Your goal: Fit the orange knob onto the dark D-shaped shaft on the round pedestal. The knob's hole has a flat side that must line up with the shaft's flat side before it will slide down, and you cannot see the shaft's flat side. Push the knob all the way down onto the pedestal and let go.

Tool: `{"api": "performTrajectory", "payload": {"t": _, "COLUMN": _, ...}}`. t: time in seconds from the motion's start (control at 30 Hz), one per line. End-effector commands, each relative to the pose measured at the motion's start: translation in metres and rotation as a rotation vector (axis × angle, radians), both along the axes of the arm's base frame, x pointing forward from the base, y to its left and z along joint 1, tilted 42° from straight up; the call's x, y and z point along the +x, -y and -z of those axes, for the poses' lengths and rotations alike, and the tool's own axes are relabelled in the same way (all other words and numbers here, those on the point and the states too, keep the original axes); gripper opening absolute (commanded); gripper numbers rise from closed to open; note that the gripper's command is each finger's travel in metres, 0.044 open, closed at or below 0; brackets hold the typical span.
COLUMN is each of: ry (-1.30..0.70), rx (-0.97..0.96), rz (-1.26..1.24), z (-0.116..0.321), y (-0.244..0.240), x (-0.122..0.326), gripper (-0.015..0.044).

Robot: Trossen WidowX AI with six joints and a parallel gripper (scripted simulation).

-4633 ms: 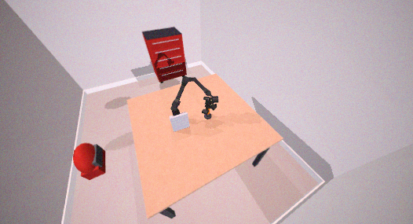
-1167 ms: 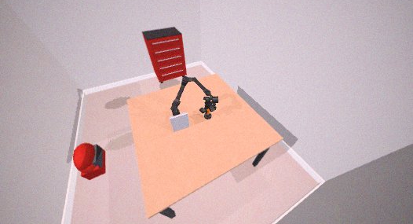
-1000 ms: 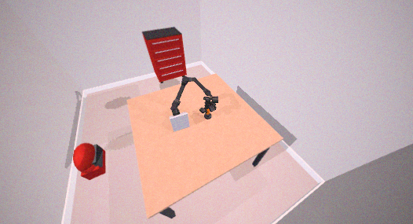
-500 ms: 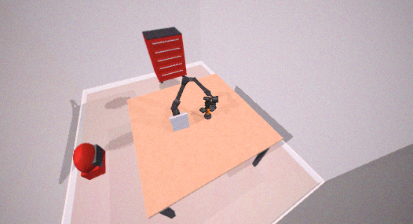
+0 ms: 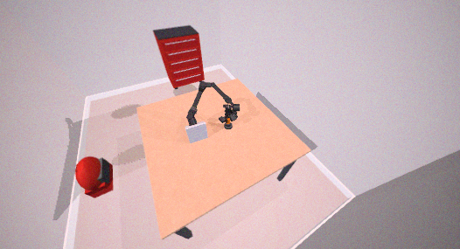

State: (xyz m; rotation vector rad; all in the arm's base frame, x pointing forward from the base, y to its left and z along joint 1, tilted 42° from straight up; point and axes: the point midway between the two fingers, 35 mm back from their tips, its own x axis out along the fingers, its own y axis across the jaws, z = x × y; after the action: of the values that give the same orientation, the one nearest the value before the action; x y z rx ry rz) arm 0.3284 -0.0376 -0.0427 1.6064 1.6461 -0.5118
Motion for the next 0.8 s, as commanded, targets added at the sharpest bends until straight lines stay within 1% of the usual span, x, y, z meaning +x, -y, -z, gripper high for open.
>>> {"api": "performTrajectory", "payload": {"t": 0.0, "ry": -0.028, "rx": 0.000, "rz": 0.038, "z": -0.0024, "y": 0.0025, "x": 0.0000, "gripper": 0.0000}}
{"api": "performTrajectory", "payload": {"t": 0.17, "ry": -0.131, "rx": 0.014, "rz": 0.155, "z": -0.0030, "y": 0.0026, "x": 0.0014, "gripper": 0.0000}}
{"api": "performTrajectory", "payload": {"t": 0.77, "ry": -0.131, "rx": 0.014, "rz": 0.154, "z": 0.0018, "y": -0.0005, "x": 0.0043, "gripper": 0.0000}}
